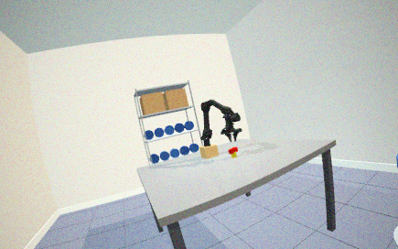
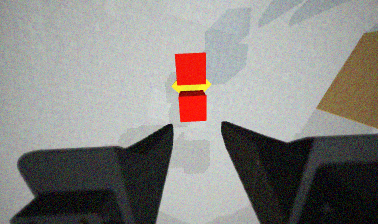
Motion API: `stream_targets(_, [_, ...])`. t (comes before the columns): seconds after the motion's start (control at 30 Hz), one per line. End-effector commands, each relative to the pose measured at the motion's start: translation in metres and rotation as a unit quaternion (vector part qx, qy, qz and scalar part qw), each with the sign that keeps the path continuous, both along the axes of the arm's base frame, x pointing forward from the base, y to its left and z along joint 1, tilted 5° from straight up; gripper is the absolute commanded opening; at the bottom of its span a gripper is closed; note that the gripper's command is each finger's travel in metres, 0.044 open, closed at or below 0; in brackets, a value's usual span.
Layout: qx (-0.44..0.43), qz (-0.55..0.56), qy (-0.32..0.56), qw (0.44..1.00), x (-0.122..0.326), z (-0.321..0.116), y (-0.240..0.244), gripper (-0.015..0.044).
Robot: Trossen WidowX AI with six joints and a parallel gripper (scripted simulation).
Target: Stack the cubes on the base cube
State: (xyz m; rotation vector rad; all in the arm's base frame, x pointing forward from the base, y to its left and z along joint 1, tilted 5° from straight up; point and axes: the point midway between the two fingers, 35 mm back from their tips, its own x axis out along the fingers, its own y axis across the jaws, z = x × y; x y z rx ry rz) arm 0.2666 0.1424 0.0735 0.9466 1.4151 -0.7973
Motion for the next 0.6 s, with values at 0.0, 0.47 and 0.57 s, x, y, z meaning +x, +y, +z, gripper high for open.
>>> stream_targets(0.0, [0.002,0.003,-0.003,1.0,0.001,0.004,0.0,0.0205])
stream_targets(0.47, [0.004,0.0,0.001,1.0,-0.055,0.011,0.086,0.04])
stream_targets(0.57, [0.004,0.0,0.001,1.0,-0.055,0.011,0.086,0.04])
